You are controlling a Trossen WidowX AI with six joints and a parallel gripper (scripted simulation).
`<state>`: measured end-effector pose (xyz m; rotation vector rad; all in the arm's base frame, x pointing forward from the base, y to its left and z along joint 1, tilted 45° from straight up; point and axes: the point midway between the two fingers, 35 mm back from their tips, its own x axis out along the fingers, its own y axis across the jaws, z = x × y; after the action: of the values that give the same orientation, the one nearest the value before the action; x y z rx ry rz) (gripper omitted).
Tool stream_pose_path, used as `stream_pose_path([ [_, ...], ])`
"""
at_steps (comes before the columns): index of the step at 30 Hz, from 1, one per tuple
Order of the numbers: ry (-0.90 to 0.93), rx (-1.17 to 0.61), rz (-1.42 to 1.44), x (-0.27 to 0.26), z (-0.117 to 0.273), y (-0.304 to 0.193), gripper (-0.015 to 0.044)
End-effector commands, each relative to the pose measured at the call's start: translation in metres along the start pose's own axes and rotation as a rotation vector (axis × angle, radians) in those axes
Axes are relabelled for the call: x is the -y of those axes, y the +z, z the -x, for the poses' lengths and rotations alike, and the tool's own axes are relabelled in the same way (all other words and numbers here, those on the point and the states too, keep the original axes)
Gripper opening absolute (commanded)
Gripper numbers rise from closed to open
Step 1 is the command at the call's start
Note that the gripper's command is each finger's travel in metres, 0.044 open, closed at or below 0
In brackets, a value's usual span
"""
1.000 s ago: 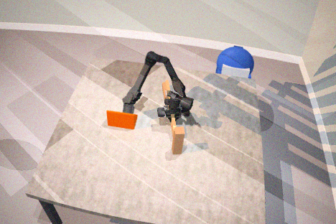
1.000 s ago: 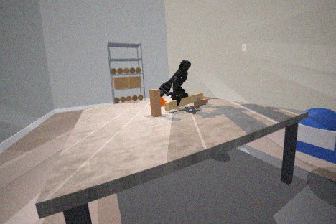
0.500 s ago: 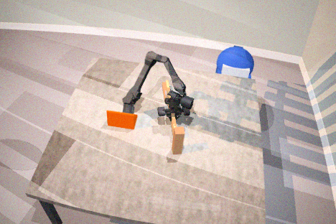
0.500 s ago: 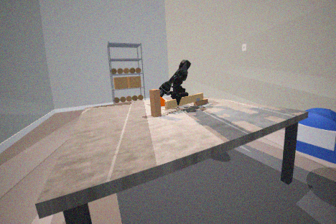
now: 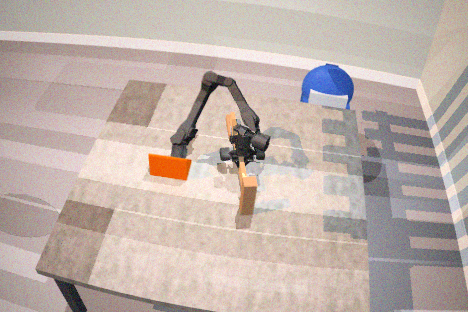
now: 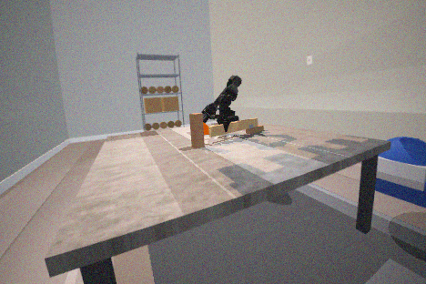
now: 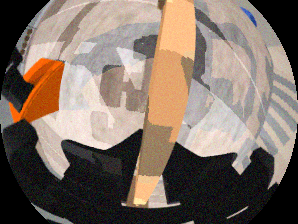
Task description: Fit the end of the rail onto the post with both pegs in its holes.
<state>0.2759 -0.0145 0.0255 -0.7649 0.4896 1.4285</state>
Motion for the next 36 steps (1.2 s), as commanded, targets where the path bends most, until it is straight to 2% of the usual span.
stream_pose_path([
  [1,-0.017,0.000,0.002,0.0036,0.0064,0.0003,0.0000],
  [36,-0.017,0.000,0.002,0.0003,0.0017,0.0003,0.0000],
])
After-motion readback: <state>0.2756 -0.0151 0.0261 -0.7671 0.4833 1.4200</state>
